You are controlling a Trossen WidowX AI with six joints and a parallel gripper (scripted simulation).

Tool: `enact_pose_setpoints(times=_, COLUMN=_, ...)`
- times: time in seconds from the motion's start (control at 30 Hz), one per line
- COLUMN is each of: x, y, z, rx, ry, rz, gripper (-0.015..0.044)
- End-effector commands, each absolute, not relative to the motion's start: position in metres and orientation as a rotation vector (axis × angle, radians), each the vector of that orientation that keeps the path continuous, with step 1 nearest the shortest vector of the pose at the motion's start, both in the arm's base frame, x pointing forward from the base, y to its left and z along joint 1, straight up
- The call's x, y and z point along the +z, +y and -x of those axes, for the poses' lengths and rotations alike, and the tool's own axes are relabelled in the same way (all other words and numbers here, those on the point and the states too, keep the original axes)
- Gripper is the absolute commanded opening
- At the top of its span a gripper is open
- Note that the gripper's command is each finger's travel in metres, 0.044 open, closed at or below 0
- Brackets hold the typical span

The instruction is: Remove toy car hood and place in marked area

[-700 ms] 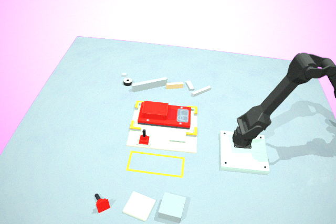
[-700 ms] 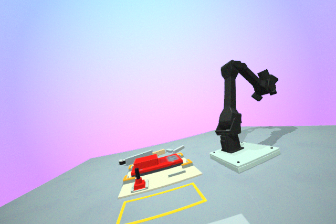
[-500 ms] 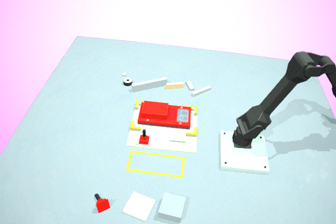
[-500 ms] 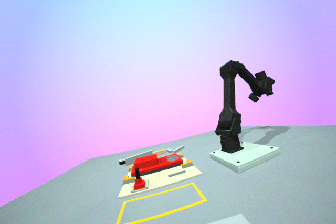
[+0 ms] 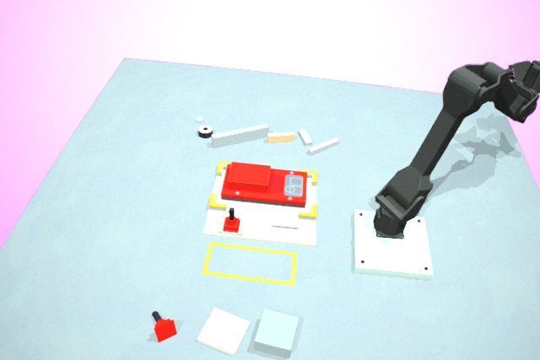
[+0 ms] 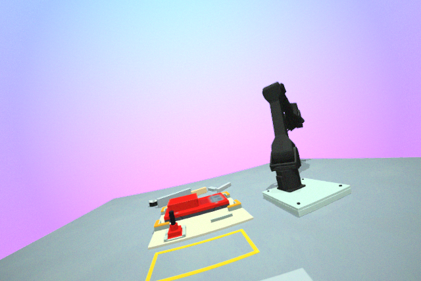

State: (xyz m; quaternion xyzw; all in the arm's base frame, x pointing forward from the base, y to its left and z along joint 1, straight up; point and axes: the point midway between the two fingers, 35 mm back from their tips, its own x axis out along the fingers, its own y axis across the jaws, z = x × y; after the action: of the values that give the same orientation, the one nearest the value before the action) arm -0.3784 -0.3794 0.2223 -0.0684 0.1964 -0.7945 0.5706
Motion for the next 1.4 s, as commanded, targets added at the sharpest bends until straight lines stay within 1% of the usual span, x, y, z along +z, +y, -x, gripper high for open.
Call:
enact_pose_setpoints(times=0.0, x=0.215, y=-0.423, z=0.329, rx=-1.762, ry=0.443, rz=0.086, gripper=0.044)
enact_pose_setpoints(times=0.33, x=0.193, y=-0.495, z=0.191, rx=-1.494, ry=0.468, rz=-0.077, gripper=0.044)
enact_pose_setpoints(times=0.5, x=0.18, y=-0.512, z=0.114, rx=-1.354, ry=0.511, rz=-0.156, gripper=0.044)
enact_pose_setpoints(times=0.67, x=0.167, y=-0.515, z=0.035, rx=-1.211, ry=0.571, rz=-0.223, gripper=0.044)
enact_pose_setpoints(times=0.97, x=0.151, y=-0.483, z=-0.099, rx=-0.96, ry=0.715, rz=-0.286, gripper=0.044)
enact_pose_setpoints(times=1.2, x=0.142, y=-0.43, z=-0.189, rx=-0.767, ry=0.851, rz=-0.292, gripper=0.044)
enact_pose_setpoints(times=1.37, x=0.134, y=-0.379, z=-0.245, rx=-0.618, ry=0.946, rz=-0.286, gripper=0.044)
